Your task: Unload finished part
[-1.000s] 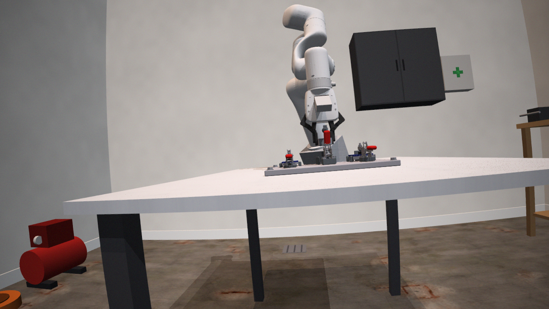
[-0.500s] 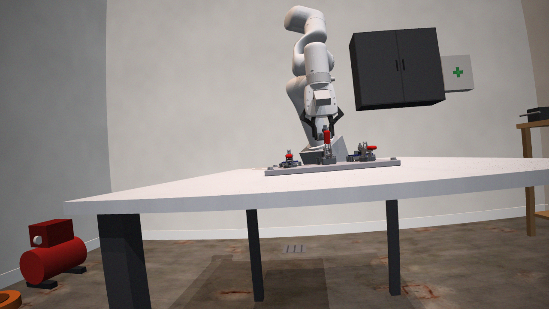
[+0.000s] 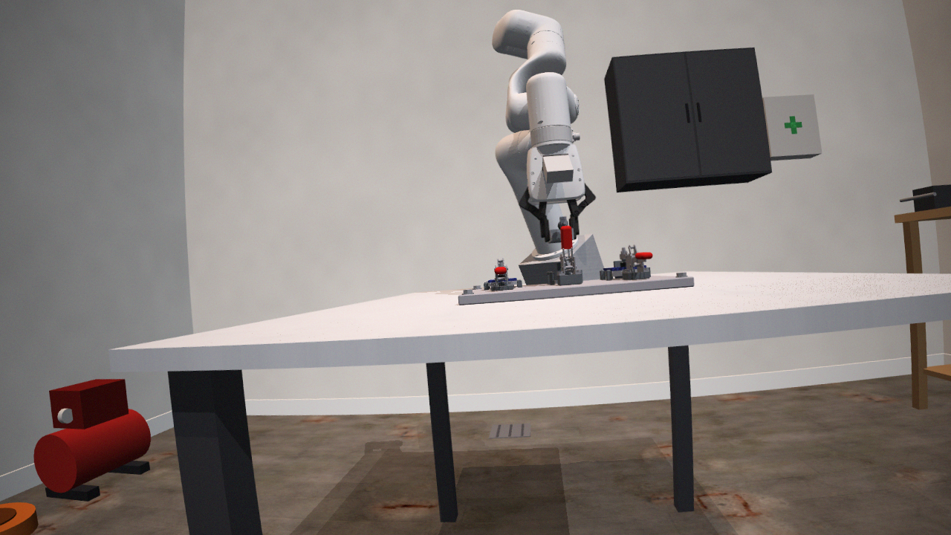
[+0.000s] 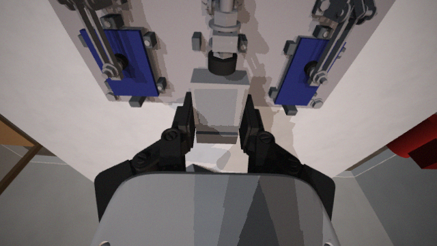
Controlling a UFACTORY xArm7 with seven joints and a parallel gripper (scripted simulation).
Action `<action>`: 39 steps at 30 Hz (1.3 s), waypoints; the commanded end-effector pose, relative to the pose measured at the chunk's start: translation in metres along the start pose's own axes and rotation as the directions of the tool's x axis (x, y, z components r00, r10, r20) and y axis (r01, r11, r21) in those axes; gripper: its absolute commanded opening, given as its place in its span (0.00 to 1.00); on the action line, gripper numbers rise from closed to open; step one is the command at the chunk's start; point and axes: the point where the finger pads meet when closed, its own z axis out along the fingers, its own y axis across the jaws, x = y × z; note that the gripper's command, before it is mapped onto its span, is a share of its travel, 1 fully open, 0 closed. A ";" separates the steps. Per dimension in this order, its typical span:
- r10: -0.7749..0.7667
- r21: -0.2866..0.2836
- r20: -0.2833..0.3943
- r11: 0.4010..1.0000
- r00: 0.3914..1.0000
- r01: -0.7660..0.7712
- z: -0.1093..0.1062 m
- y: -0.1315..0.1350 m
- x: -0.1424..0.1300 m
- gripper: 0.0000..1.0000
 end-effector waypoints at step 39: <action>0.000 0.000 -0.003 1.000 1.000 0.000 -0.001 -0.053 0.001 0.00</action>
